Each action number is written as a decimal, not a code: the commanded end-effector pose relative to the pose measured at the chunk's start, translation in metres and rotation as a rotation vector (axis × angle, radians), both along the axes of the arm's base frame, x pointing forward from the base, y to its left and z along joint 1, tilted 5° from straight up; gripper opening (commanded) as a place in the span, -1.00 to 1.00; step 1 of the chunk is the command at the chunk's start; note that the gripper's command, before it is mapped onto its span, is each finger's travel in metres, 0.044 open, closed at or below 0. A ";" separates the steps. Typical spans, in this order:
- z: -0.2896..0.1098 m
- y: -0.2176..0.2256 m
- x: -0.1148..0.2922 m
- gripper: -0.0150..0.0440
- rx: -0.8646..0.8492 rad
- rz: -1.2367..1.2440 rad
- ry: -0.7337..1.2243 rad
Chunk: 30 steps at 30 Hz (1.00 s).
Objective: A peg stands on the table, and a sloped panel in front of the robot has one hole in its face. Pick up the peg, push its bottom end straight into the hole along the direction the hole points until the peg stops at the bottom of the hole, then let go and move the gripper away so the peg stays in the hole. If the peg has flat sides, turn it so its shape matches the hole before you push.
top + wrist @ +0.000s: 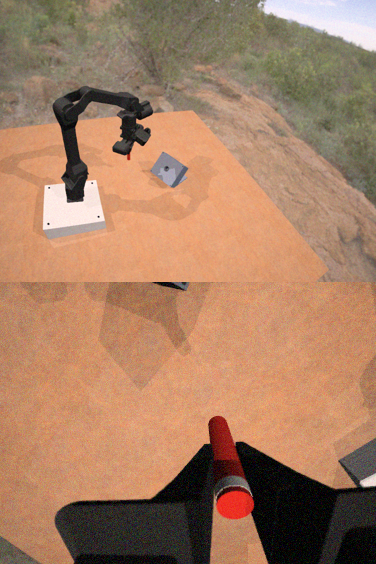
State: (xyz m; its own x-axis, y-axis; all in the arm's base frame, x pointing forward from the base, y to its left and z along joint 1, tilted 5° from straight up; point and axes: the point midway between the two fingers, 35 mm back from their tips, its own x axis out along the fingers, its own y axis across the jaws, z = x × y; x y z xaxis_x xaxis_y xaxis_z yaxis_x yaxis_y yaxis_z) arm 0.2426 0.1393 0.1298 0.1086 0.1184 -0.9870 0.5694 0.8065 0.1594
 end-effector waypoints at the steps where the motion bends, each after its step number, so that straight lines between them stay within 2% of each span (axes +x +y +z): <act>1: 0.001 -0.002 0.002 -0.49 0.027 -0.033 -0.007; 30: 0.000 -0.023 0.019 -0.49 0.174 -0.237 -0.056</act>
